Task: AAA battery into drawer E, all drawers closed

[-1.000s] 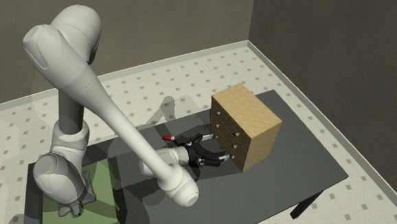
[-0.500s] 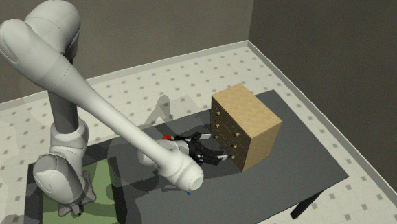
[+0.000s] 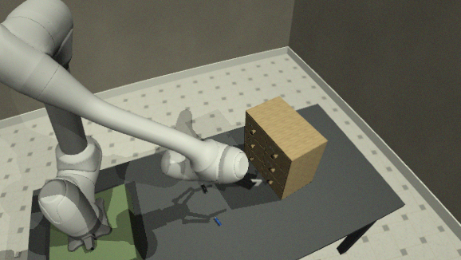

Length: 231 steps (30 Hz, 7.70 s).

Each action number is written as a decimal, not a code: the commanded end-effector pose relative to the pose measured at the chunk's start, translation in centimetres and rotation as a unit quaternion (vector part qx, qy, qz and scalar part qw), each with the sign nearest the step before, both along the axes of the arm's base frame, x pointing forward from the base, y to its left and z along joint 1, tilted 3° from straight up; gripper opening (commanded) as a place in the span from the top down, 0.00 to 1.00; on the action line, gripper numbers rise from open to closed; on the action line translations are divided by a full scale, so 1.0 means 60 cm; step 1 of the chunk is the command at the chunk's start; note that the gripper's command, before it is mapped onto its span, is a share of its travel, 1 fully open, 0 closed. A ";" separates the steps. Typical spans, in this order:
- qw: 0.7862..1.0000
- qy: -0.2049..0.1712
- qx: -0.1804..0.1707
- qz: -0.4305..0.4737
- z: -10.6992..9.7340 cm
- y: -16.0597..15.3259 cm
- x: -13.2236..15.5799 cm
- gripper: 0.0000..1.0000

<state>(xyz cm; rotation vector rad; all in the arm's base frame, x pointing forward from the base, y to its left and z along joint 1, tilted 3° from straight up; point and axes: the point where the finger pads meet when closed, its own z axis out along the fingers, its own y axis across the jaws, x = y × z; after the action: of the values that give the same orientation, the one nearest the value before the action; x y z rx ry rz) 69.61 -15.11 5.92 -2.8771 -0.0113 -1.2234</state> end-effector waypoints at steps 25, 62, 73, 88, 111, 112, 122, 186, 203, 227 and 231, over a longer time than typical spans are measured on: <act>0.991 0.133 0.008 0.010 0.035 0.001 -0.032 0.00; 0.912 0.409 0.001 0.015 0.118 -0.004 -0.108 0.00; 0.910 0.415 0.001 0.015 0.120 -0.005 -0.110 0.00; 0.910 0.415 0.001 0.015 0.120 -0.005 -0.110 0.00; 0.910 0.415 0.001 0.015 0.127 0.240 -0.115 0.00; 0.910 0.415 0.001 0.015 0.127 0.240 -0.115 0.00; 0.910 0.414 0.001 0.015 0.127 0.259 -0.118 0.00; 0.997 0.074 0.012 0.012 0.027 0.269 -0.023 0.00; 0.999 0.050 0.012 0.011 0.018 0.270 -0.019 0.00; 0.999 -0.032 0.011 0.007 -0.004 0.267 0.004 0.00; 0.998 -0.068 0.012 0.006 -0.015 0.267 0.014 0.00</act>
<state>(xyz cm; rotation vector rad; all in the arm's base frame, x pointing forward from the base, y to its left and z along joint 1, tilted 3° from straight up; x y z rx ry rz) 70.09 0.95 5.51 -3.0155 0.0393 -1.0691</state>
